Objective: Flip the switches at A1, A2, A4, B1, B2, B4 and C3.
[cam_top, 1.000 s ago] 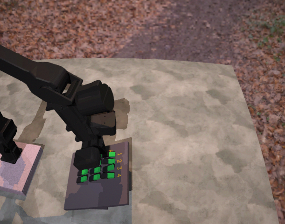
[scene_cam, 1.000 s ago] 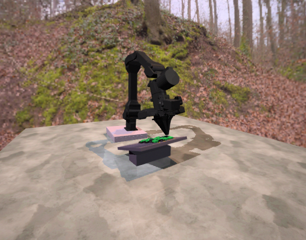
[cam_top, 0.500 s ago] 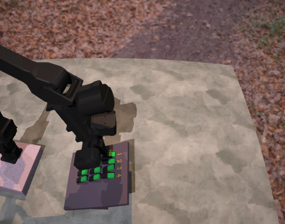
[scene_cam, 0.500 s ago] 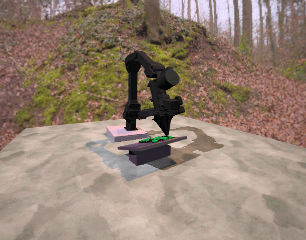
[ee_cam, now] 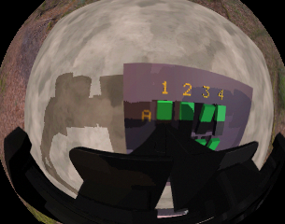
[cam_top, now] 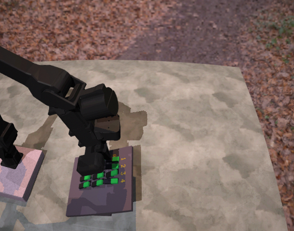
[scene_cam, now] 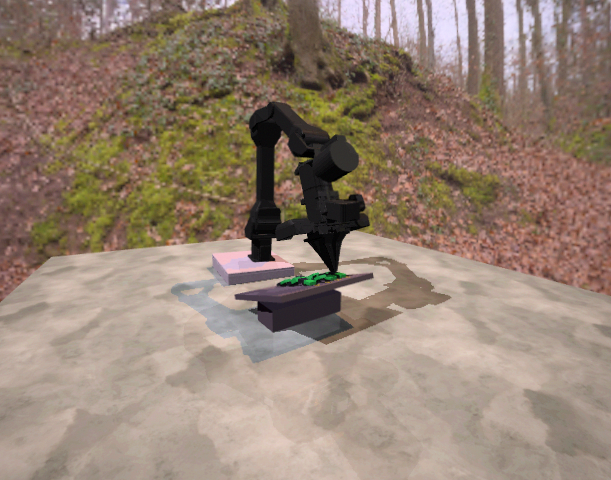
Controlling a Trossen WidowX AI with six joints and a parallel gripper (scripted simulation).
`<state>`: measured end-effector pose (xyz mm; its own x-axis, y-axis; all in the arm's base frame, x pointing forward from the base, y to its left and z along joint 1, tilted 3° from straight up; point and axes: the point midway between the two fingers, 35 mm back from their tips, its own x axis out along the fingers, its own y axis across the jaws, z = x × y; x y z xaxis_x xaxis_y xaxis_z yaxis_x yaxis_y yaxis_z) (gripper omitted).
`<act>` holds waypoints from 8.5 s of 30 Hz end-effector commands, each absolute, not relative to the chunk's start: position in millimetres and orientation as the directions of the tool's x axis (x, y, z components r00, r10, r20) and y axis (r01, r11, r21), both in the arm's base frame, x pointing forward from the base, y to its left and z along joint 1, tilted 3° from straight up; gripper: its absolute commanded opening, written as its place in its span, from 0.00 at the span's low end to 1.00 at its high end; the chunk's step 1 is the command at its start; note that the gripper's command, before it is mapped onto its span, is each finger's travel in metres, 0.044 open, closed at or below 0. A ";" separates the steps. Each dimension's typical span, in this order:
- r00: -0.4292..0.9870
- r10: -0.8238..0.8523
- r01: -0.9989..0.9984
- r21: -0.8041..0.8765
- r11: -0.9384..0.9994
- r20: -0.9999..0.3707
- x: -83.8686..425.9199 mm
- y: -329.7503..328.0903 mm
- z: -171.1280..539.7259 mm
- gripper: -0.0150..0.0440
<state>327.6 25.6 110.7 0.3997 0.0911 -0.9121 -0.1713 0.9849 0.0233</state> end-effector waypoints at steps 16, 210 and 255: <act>0.395 0.087 -0.164 0.023 0.986 -0.915 327.2 25.3 106.2 0.25; 0.395 0.082 -0.164 0.017 0.986 -0.915 336.1 -42.4 110.3 0.25; 0.395 0.082 -0.164 0.017 0.986 -0.915 337.2 -42.2 107.7 0.25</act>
